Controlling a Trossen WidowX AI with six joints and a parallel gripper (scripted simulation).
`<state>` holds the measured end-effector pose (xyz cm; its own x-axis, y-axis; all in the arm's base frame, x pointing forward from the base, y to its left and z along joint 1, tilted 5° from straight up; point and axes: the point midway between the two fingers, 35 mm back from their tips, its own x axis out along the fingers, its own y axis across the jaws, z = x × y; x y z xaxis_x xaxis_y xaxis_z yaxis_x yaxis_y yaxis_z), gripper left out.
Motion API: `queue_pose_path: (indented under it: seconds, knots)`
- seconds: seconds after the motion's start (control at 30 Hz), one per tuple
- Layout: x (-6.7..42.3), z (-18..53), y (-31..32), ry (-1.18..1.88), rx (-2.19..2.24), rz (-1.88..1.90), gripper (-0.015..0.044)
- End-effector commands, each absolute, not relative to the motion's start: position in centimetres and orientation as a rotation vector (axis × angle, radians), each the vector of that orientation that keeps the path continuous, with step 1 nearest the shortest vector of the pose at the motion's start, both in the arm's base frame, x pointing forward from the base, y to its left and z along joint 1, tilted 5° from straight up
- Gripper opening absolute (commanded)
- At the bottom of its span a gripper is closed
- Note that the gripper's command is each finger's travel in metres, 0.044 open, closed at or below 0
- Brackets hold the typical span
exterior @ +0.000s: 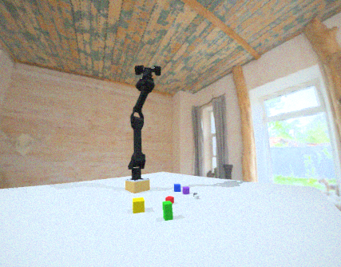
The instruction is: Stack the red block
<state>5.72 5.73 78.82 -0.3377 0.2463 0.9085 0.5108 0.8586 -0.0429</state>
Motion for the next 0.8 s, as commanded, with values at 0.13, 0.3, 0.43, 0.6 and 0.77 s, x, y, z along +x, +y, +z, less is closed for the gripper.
queue_pose_path:
  seconds: [0.13, 0.3, 0.43, 0.6, 0.77]
  knots:
    - [9.5, 78.8, 6.2, -1.815, -0.566, -0.230, 0.0440]
    - [18.2, 77.3, 7.0, -1.535, -0.564, -0.088, 0.0440]
    - [24.6, 74.9, 6.8, -1.327, -0.490, 0.000, 0.0440]
    - [32.1, 70.7, 7.5, -1.068, -0.472, 0.075, 0.0440]
    - [38.2, 65.3, 7.8, -0.823, -0.467, 0.122, 0.0440]
